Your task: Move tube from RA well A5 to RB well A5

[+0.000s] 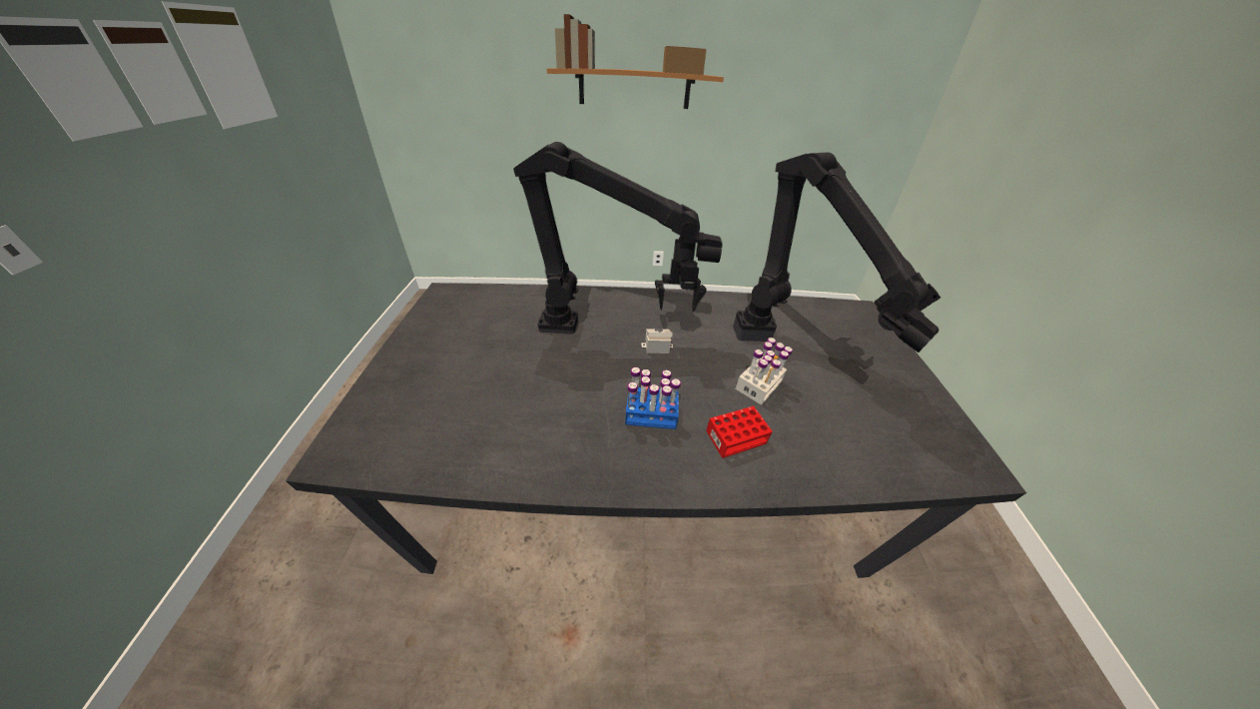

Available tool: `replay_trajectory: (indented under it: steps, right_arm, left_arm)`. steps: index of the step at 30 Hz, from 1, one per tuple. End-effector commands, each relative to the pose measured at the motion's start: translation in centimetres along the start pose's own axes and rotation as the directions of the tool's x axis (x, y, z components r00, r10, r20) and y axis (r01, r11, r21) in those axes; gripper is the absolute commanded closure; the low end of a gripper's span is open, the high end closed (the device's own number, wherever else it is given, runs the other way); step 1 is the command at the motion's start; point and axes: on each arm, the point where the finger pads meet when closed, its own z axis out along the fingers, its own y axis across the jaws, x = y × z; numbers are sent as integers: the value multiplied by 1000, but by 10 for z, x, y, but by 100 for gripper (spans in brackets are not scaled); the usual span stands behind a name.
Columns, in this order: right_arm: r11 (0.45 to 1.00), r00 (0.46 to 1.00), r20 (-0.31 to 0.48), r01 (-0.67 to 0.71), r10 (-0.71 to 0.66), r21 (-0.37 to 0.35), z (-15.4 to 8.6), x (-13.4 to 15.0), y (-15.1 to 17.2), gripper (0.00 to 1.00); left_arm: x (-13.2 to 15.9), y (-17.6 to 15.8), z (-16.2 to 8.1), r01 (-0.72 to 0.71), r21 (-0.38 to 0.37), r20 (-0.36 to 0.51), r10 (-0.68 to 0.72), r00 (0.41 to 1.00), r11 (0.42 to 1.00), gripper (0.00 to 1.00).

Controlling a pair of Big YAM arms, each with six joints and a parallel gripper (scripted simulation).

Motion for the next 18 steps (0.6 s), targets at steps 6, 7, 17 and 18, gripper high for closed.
replay_trajectory:
  steps: [6,7,17,18]
  right_arm:
    - [1000,1000,1,-3,3,-9,-3,-1,2,0]
    - [1000,1000,1,-3,3,-9,-3,-1,2,0]
    - [1000,1000,1,-3,3,-9,-3,-1,2,0]
    - [999,1000,-16,9,-10,-54,-27,-16,17,70]
  left_arm:
    - [-3,0,-1,9,2,1,-9,1000,1000,0]
    - [-3,0,-1,9,2,1,-9,1000,1000,0]
    - [-3,0,-1,9,2,1,-9,1000,1000,0]
    - [-12,-4,-3,29,9,3,-29,1000,1000,70]
